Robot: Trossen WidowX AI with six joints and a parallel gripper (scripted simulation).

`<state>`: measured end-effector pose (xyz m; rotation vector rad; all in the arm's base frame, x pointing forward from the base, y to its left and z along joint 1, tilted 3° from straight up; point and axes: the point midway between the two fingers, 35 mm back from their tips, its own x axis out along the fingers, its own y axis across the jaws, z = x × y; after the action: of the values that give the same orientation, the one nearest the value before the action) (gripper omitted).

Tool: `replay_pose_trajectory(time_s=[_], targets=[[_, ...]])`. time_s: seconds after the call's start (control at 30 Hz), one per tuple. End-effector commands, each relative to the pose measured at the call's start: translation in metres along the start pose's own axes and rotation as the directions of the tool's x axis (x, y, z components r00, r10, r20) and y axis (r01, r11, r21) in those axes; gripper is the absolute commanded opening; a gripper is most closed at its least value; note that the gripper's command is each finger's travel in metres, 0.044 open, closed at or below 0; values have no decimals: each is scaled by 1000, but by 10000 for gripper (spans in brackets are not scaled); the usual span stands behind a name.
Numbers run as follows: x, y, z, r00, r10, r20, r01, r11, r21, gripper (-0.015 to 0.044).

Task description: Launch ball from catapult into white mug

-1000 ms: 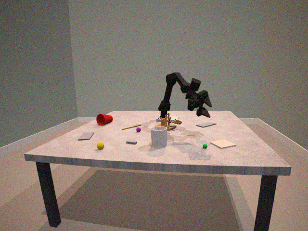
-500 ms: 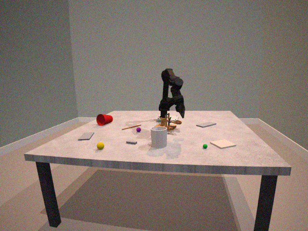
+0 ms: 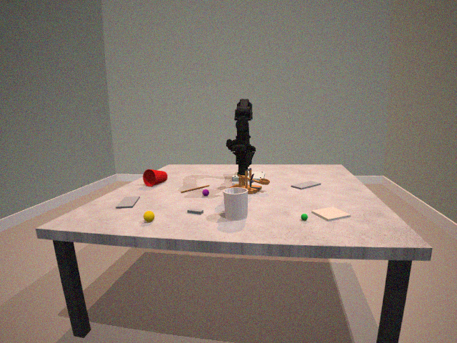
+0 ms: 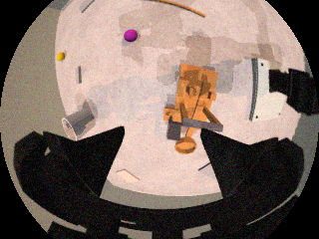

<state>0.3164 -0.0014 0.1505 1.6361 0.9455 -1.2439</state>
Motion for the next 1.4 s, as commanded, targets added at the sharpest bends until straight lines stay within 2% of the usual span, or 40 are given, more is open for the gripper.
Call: replay_pose_trajectory(time_s=[0.0,0.3,0.5,1.37], targets=[[-10,-38,32,990,-124,66,120,990,67,440],[-16,-50,41,983,-163,82,156,984,91,440],[30,-56,44,984,-159,84,152,984,93,440],[65,-61,47,984,-159,84,151,984,93,440]])
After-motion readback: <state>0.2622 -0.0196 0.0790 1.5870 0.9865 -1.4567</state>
